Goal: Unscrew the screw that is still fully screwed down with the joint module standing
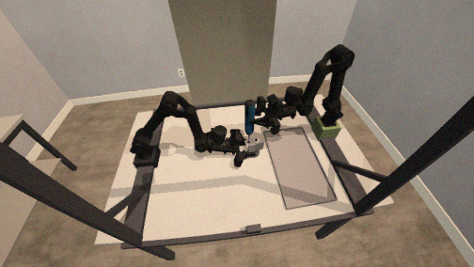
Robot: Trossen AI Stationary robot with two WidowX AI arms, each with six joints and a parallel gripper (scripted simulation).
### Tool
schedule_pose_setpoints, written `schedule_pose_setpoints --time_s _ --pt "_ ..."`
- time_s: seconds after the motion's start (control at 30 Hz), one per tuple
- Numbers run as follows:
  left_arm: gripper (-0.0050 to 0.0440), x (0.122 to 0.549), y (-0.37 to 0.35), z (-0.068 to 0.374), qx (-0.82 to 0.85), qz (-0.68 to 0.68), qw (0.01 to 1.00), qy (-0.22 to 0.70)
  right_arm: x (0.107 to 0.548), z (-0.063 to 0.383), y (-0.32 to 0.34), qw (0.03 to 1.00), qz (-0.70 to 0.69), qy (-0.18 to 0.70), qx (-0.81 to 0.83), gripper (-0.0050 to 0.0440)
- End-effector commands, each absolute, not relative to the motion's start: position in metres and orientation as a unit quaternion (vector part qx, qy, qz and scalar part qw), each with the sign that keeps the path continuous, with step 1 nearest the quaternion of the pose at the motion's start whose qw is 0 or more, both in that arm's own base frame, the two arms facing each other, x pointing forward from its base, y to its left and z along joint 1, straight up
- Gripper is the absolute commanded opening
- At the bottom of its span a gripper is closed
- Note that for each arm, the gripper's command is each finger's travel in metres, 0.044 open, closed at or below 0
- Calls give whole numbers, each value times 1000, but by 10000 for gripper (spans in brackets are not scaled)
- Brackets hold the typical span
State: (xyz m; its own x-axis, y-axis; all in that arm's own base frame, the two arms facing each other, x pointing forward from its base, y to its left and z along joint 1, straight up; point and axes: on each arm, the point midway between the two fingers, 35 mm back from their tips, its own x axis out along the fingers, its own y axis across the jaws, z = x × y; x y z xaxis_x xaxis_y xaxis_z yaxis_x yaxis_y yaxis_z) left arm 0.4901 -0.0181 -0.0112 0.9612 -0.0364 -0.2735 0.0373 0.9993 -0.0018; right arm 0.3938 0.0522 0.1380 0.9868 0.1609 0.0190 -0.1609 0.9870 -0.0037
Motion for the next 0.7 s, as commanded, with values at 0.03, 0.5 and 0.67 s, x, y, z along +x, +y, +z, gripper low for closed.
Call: schedule_pose_setpoints --time_s 0.03,0.5,0.67 --pt "245 493 -18 -2 2 -18 992 127 396 145 53 996 81 -29 2 163" --pt "245 493 -18 -2 2 -18 992 127 395 134 53 996 81 -26 1 163" --pt "245 493 -18 -2 2 -18 992 127 395 132 53 996 81 -24 1 163"
